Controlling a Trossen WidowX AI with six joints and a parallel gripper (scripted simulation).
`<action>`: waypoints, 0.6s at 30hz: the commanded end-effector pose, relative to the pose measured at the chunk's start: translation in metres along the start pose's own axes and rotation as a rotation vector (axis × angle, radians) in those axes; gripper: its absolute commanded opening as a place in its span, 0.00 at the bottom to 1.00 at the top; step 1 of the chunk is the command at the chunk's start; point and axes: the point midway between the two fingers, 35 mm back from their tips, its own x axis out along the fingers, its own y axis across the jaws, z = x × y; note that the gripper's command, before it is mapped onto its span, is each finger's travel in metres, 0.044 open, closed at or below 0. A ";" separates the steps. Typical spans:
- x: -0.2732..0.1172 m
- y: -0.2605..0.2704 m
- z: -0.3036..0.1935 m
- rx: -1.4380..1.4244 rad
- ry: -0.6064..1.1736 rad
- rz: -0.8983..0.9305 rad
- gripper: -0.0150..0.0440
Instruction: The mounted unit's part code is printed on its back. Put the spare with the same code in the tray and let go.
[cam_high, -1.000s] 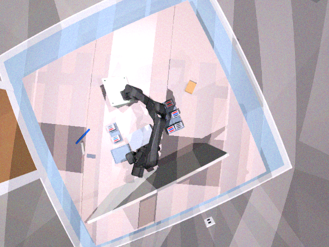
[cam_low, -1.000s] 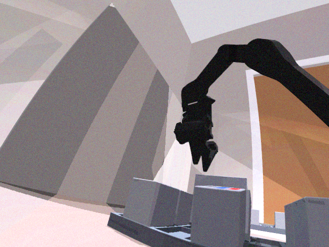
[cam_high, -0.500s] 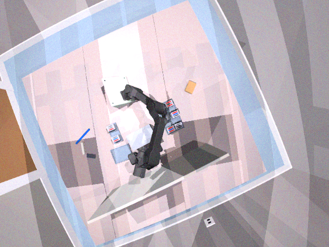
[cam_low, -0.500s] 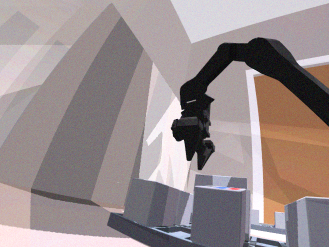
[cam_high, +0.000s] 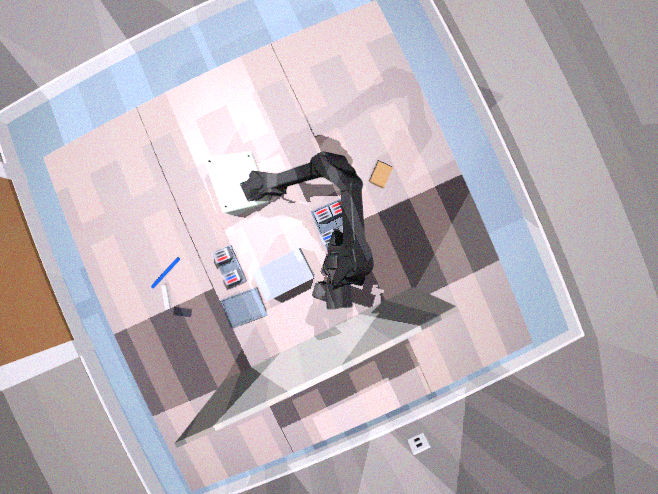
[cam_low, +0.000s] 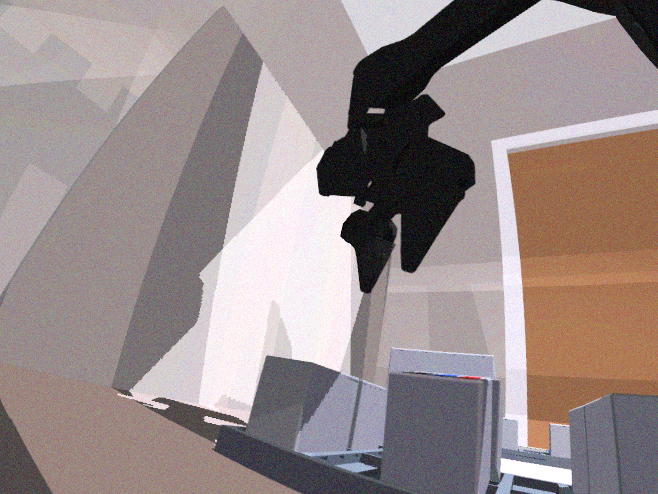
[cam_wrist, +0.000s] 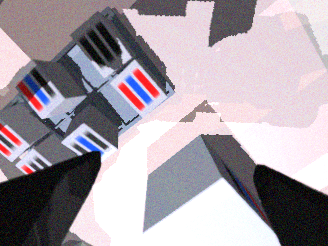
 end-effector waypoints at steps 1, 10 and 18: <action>-0.001 0.051 0.007 -0.281 -0.017 -0.001 1.00; -0.002 0.126 0.007 -0.727 -0.055 -0.018 1.00; 0.022 0.128 0.013 -0.728 -0.056 0.036 0.78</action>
